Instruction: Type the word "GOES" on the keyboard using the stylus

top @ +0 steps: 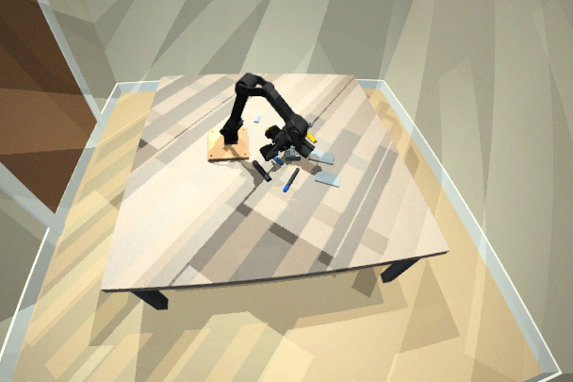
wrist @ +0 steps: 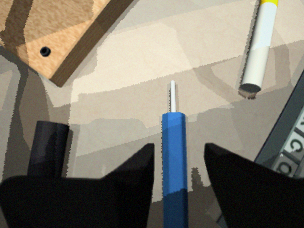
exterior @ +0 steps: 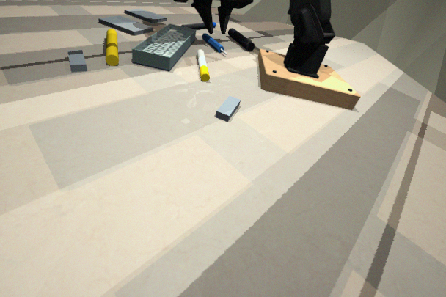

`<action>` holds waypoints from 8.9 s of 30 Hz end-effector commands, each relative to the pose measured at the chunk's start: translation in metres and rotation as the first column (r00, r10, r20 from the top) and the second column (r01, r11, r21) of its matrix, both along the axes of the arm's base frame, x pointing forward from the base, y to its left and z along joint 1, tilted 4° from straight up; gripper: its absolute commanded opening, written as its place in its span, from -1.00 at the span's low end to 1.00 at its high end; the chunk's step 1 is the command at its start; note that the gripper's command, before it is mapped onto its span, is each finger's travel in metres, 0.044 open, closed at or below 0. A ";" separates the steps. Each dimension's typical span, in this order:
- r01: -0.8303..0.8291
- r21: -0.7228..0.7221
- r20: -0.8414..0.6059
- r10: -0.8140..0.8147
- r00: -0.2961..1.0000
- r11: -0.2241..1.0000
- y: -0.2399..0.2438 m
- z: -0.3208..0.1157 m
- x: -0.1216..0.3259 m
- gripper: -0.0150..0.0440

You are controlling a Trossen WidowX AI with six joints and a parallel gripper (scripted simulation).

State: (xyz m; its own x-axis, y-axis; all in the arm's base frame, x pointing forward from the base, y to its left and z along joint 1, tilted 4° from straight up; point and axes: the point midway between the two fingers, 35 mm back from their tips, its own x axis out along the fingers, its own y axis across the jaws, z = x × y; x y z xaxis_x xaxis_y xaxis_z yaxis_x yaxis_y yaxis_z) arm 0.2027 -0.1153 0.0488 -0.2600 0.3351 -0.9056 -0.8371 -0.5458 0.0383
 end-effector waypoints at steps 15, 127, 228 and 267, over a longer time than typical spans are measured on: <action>-0.004 0.008 -0.005 0.004 1.000 1.000 0.000 -0.013 -0.001 0.02; 0.317 -0.930 0.283 -0.187 0.941 0.188 0.028 0.051 0.057 -0.49; 0.565 -0.825 0.565 -0.016 0.825 0.013 0.049 0.038 0.084 -0.22; 0.455 -0.845 0.533 0.392 0.750 0.280 0.158 0.062 0.055 -0.49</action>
